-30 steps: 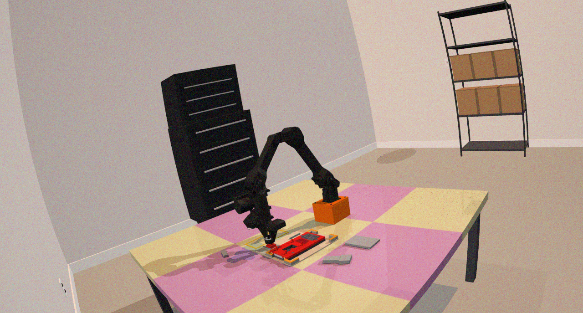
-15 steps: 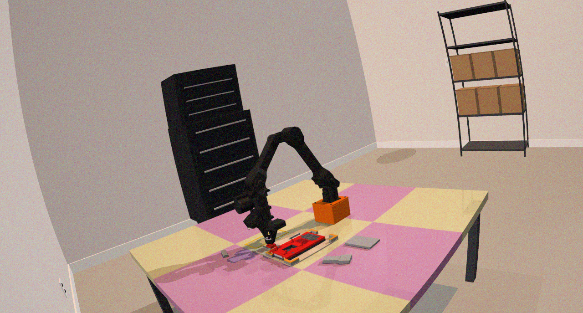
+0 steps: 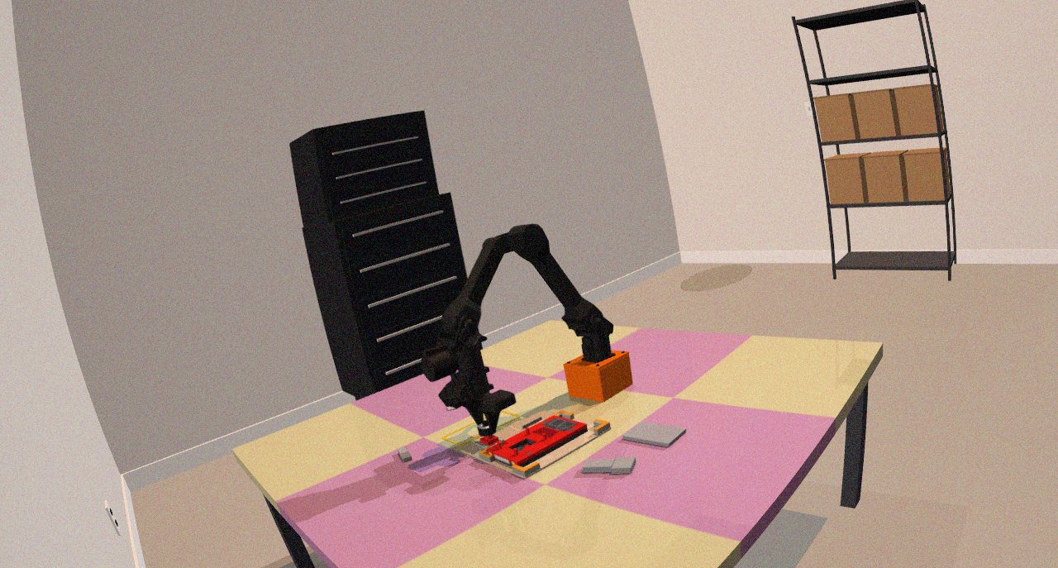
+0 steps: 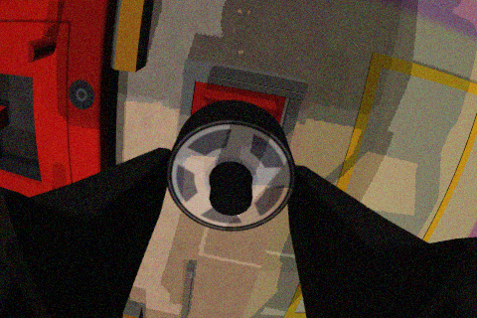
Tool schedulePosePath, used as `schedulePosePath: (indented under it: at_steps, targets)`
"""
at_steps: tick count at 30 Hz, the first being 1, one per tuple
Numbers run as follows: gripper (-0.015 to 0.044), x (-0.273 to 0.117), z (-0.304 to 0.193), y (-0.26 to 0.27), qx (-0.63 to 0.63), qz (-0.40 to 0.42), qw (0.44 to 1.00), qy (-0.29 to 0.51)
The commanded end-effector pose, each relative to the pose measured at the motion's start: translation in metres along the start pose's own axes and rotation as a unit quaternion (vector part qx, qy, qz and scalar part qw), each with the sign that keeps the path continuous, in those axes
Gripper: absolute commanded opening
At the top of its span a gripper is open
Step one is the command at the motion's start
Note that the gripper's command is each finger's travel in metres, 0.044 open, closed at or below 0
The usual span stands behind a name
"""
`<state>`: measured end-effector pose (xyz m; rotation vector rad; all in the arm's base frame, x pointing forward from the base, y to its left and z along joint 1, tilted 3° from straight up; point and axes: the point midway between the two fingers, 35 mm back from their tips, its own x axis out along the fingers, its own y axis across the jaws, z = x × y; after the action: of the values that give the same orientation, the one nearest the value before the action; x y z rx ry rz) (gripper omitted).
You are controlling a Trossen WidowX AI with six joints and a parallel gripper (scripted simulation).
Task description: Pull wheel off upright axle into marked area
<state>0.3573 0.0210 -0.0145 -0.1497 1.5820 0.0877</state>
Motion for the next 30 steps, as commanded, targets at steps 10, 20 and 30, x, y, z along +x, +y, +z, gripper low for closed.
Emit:
schedulePosePath:
  at_steps: [10,20,30]
  targets:
    - [0.0000,-0.0072,0.0016,0.0000,0.000,-0.001,1.000,-0.003]
    - [0.0000,-0.0105,0.0017,0.0000,0.000,-0.001,1.000,-0.004]
    - [0.0000,-0.0138,0.0017,0.0000,0.000,-0.001,1.000,-0.004]
